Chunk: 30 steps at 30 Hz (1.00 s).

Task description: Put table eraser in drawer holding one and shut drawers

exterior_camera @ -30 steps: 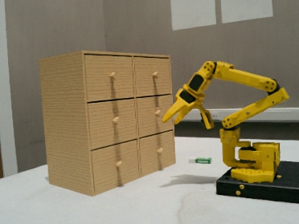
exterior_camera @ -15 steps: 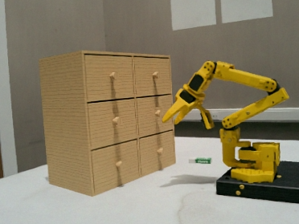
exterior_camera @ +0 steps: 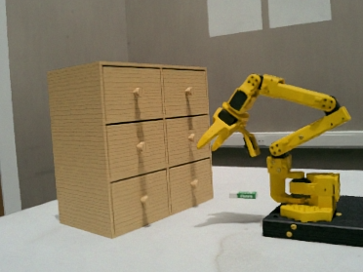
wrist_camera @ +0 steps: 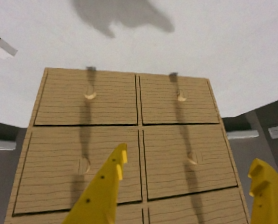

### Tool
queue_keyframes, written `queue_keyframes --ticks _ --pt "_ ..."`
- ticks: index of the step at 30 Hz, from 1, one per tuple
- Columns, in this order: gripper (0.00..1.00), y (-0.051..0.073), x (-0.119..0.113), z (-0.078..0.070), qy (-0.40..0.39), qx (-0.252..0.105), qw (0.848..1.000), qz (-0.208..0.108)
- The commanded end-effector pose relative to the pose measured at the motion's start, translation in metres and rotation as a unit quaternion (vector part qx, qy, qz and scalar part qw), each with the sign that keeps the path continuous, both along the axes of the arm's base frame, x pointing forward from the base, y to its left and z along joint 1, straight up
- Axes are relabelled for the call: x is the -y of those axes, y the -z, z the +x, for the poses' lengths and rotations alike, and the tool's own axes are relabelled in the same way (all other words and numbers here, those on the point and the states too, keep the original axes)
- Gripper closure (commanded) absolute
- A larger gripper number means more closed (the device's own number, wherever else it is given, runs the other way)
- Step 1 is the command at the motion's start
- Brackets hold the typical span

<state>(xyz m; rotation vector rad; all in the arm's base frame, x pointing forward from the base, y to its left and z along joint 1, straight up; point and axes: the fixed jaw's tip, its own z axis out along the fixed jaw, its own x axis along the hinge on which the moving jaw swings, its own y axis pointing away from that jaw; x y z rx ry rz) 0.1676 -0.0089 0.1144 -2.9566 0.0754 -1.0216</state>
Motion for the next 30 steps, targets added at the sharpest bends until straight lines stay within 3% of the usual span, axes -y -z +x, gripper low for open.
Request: queue_keyframes --ticks 1,9,16,30 --pt "0.5 -0.005 -0.002 0.002 -0.009 0.015 1.0 -0.003" --pt "0.58 0.013 0.03 0.012 0.065 0.04 0.997 -0.018" --pt "0.64 0.029 0.06 0.012 0.129 0.06 0.989 -0.036" --pt "0.76 0.031 0.064 0.011 0.139 0.063 0.988 -0.039"
